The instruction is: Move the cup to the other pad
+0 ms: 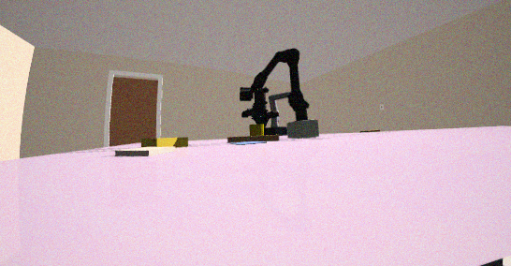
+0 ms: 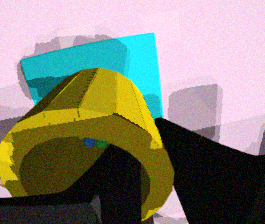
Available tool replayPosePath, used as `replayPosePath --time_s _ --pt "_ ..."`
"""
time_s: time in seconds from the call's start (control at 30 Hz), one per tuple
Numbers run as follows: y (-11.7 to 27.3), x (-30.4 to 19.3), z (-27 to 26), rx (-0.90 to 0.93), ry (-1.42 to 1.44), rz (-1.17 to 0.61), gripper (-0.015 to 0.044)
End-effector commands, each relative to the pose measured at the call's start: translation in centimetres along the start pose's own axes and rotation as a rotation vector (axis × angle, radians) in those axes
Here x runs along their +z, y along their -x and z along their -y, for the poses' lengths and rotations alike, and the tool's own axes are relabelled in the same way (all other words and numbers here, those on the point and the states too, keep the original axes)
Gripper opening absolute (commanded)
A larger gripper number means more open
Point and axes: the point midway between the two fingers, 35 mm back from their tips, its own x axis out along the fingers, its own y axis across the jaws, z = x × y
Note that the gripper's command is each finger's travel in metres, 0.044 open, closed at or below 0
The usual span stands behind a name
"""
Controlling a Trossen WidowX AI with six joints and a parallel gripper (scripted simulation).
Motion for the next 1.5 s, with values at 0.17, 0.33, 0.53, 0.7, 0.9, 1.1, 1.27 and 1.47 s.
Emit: replayPosePath --time_s 0.17,0.33,0.53,0.7,0.9,1.1,1.27,1.47 --pt "0.0 0.0 0.0 0.000 0.000 0.000 0.0000" --pt "0.0 0.0 0.0 0.000 0.000 0.000 0.0079" --pt "0.0 0.0 0.0 0.000 0.000 0.000 0.0146" --pt "0.1 0.0 0.0 0.000 0.000 0.000 0.0146" --pt "0.9 0.0 -0.1 0.001 0.000 0.000 0.0146" --pt "1.8 0.1 -0.1 0.001 0.001 -0.001 0.0146" --pt "2.5 0.1 -0.1 0.001 0.001 -0.001 0.0146" --pt "3.5 0.1 -0.1 0.002 0.002 -0.002 0.0146"
